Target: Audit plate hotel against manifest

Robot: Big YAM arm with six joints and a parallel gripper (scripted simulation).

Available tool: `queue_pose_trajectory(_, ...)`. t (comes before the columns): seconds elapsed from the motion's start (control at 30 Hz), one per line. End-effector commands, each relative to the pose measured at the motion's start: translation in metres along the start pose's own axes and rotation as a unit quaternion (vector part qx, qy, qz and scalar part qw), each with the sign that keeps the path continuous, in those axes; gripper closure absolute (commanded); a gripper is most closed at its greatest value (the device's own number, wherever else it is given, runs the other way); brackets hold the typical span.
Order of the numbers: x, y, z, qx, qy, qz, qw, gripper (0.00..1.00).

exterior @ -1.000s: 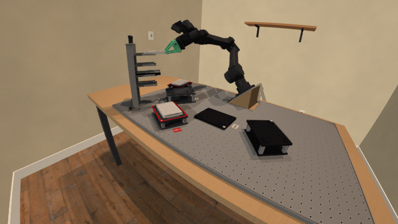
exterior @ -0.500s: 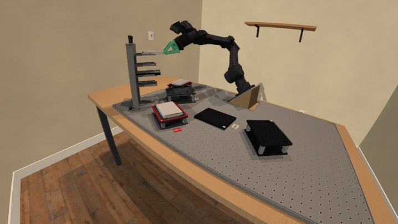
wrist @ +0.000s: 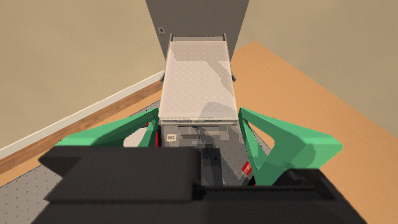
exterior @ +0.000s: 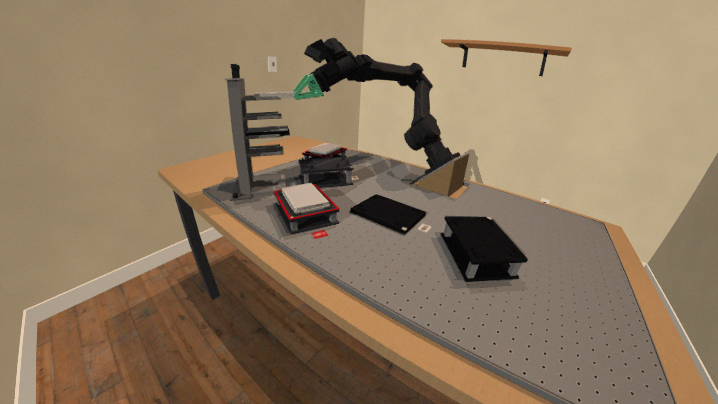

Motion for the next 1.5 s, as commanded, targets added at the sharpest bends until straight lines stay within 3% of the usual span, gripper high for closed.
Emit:
queue_pose_trajectory(0.0,-0.011,-0.001,-0.009,0.008,-0.01,-0.008,1.0,0.0)
queue_pose_trajectory(0.43,-0.011,-0.001,-0.009,0.008,-0.01,-0.008,1.0,0.0)
queue_pose_trajectory(0.47,-0.029,0.006,-0.012,0.004,-0.016,-0.011,1.0,0.0)
queue_pose_trajectory(0.5,-0.029,0.01,-0.016,0.007,-0.021,-0.015,1.0,0.0)
queue_pose_trajectory(0.57,-0.007,0.013,-0.001,-0.003,-0.004,-0.002,1.0,0.0)
queue_pose_trajectory(1.47,0.012,0.046,0.001,-0.003,-0.005,-0.001,1.0,0.0)
Point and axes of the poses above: the point where the finger pads meet when closed, its own y axis back along the fingers, its own z axis across the jaws, x = y × z, the point moved 9 cm from there along y, back along the fingers, and after that the axes turned 5 degrees about y, right-handed, at the moved point
